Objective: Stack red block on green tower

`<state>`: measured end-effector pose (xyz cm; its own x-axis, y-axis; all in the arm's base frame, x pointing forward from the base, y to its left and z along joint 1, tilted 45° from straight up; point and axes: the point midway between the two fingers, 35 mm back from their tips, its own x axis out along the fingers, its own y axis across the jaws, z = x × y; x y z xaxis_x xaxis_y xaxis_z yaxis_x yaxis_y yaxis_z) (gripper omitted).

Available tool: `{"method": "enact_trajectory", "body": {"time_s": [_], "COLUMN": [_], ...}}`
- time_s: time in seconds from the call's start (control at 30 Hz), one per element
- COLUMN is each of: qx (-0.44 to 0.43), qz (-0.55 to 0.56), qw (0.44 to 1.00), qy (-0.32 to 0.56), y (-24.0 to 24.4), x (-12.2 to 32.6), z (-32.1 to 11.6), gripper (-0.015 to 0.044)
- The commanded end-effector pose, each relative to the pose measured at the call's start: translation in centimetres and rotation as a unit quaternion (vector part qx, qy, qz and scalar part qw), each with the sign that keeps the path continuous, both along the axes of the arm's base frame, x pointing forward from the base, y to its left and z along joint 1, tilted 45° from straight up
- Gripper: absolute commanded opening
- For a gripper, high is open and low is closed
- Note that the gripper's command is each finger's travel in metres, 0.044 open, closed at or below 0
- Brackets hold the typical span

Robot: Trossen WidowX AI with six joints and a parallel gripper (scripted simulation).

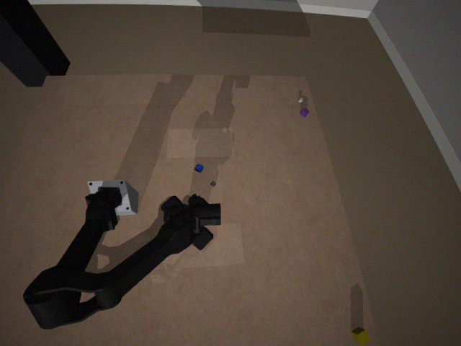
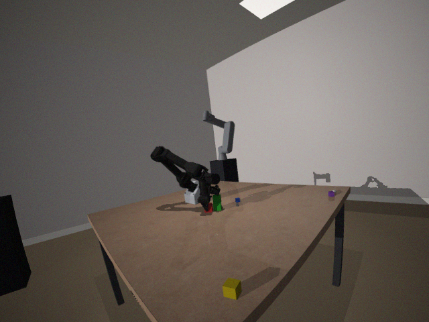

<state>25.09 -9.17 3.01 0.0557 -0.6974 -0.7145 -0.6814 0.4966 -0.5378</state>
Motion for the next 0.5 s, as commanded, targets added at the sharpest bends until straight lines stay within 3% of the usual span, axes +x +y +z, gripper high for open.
{"method": "enact_trajectory", "body": {"time_s": [0.0, 0.47], "qx": [-0.001, 0.000], "qz": [0.000, 0.000], "qw": [1.000, 1.000], "qy": [-0.003, -0.003], "y": [0.6, 5.2], "x": [0.1, -0.3], "z": [0.7, 5.3], "gripper": [0.0000, 0.0000]}}
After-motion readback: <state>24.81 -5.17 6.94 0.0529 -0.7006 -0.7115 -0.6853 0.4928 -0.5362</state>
